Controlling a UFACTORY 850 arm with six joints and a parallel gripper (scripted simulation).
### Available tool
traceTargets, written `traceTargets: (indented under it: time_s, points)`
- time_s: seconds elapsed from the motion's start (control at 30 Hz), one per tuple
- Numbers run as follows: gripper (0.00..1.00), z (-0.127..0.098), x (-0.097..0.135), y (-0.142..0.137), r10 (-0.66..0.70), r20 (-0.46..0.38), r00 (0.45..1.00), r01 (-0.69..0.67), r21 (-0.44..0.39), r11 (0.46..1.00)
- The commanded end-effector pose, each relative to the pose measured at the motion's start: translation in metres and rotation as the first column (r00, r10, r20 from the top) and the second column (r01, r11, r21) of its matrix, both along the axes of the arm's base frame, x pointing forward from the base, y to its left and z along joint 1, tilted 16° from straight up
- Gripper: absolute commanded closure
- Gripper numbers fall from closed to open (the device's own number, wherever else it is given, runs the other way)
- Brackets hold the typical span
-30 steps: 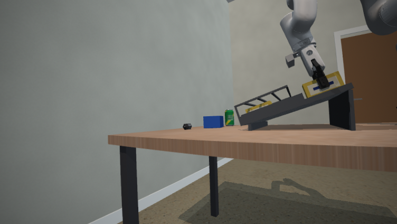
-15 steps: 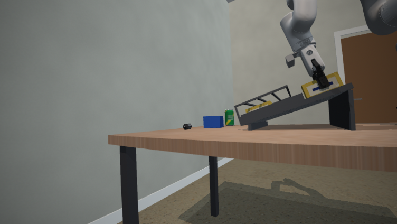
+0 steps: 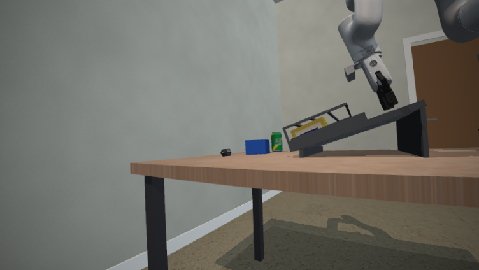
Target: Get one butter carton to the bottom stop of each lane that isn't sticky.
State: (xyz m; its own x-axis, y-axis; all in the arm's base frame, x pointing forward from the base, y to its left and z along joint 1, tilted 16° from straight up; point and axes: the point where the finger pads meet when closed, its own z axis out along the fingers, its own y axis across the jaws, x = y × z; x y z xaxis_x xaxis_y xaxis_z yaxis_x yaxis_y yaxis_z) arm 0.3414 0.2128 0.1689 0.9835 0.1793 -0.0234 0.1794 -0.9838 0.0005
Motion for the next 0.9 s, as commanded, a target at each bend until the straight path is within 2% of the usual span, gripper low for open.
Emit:
traceTargets:
  time_s: [0.0,0.87]
  points:
    - [0.23,0.0005,0.0005,0.0003,0.000,0.001,1.000,0.000,0.001,1.000]
    - [0.22,0.0005,0.0005,0.0003,0.000,0.001,1.000,0.000,0.001,1.000]
